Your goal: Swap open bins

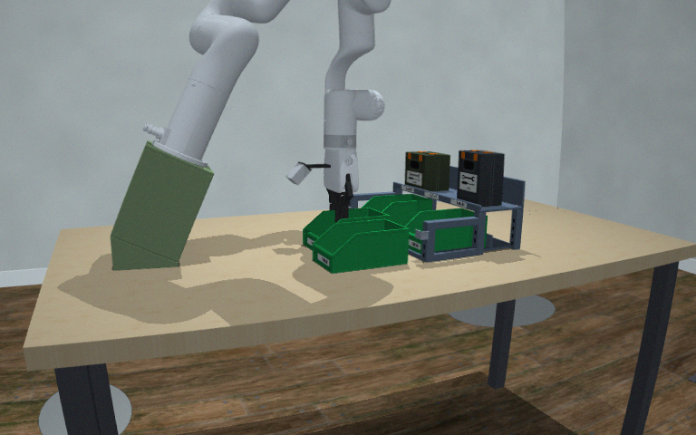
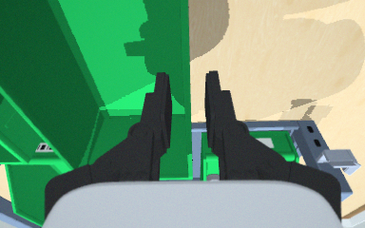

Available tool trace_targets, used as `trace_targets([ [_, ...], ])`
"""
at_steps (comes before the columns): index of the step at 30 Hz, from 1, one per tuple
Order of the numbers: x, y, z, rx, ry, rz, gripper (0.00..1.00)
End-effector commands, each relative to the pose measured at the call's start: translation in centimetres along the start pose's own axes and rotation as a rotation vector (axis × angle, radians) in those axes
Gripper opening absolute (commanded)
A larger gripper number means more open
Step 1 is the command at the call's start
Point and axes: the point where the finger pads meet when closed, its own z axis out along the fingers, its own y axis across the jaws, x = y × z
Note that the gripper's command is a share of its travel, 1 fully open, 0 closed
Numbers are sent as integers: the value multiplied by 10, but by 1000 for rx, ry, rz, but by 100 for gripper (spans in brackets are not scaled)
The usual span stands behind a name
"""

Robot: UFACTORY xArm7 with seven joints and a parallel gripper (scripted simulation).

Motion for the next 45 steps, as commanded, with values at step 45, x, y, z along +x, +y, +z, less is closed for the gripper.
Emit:
trace_targets([
  [45,-1,0,6,-1,-2,0,0],
])
